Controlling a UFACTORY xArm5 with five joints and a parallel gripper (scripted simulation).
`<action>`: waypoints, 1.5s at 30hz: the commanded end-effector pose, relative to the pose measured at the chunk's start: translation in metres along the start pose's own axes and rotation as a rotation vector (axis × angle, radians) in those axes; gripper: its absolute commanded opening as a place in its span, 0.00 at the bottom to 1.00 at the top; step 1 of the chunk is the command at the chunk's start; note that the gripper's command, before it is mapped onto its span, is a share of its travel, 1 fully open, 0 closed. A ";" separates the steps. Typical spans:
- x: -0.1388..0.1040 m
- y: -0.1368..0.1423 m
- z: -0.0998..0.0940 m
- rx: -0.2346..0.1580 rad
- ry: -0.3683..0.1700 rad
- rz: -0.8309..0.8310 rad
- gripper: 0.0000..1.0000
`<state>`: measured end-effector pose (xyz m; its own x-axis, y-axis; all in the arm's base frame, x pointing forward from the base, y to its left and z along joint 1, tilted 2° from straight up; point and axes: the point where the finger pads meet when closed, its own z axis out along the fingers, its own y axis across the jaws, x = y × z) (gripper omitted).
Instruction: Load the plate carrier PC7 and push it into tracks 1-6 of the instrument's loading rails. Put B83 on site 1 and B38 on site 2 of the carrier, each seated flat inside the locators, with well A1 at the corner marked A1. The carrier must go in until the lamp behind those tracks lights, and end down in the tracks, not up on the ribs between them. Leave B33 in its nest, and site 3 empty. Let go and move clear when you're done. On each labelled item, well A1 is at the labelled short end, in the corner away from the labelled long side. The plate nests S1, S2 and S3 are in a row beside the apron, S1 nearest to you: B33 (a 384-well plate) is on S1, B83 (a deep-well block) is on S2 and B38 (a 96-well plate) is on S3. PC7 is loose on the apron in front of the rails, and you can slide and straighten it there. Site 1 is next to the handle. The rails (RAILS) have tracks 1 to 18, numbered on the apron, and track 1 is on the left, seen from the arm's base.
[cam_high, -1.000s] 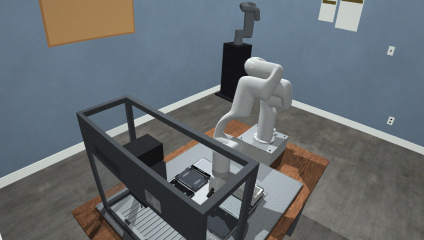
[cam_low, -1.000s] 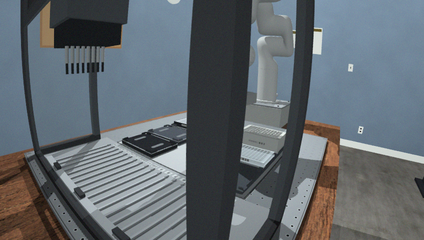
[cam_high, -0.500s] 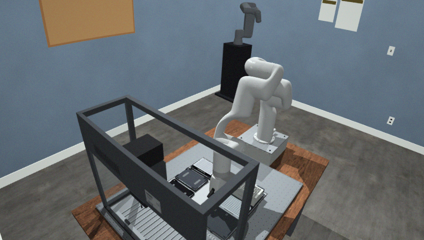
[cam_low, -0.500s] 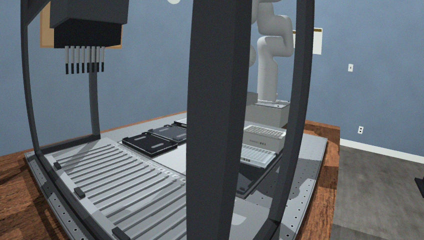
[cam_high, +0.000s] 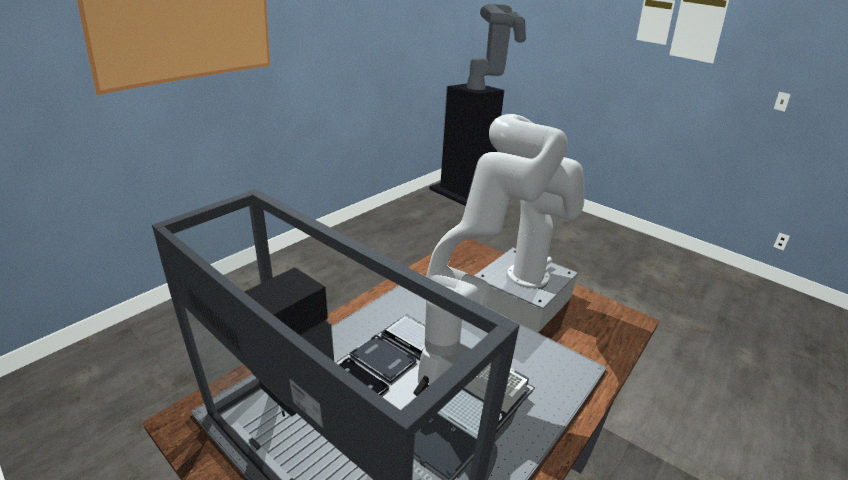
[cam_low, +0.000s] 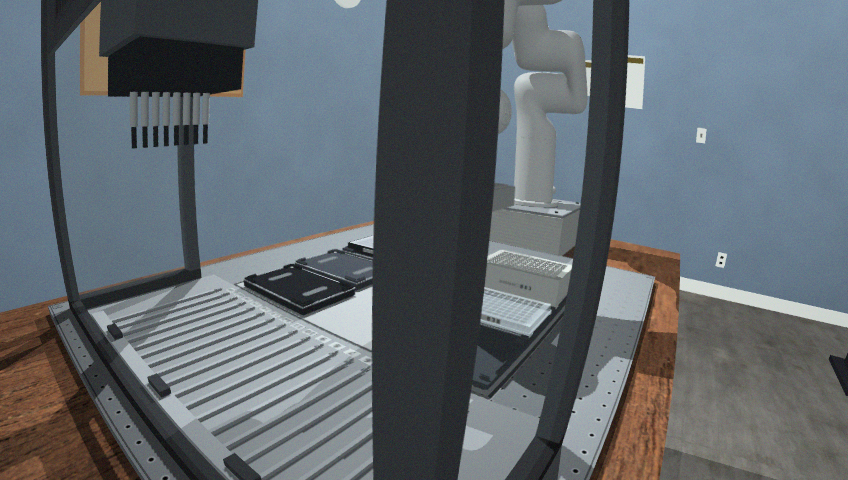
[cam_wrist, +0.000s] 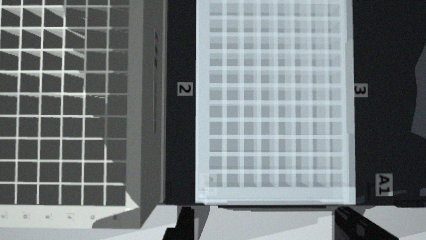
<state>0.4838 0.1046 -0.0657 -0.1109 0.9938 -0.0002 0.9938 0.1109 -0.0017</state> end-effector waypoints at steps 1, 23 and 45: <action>-0.002 0.002 -0.001 -0.007 -0.027 0.001 1.00; -0.008 0.001 -0.007 -0.007 -0.027 0.001 1.00; -0.007 0.001 -0.040 -0.007 -0.027 0.001 1.00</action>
<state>0.4847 0.0970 -0.0327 -0.1099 0.9939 -0.0001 0.9939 0.1099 -0.0011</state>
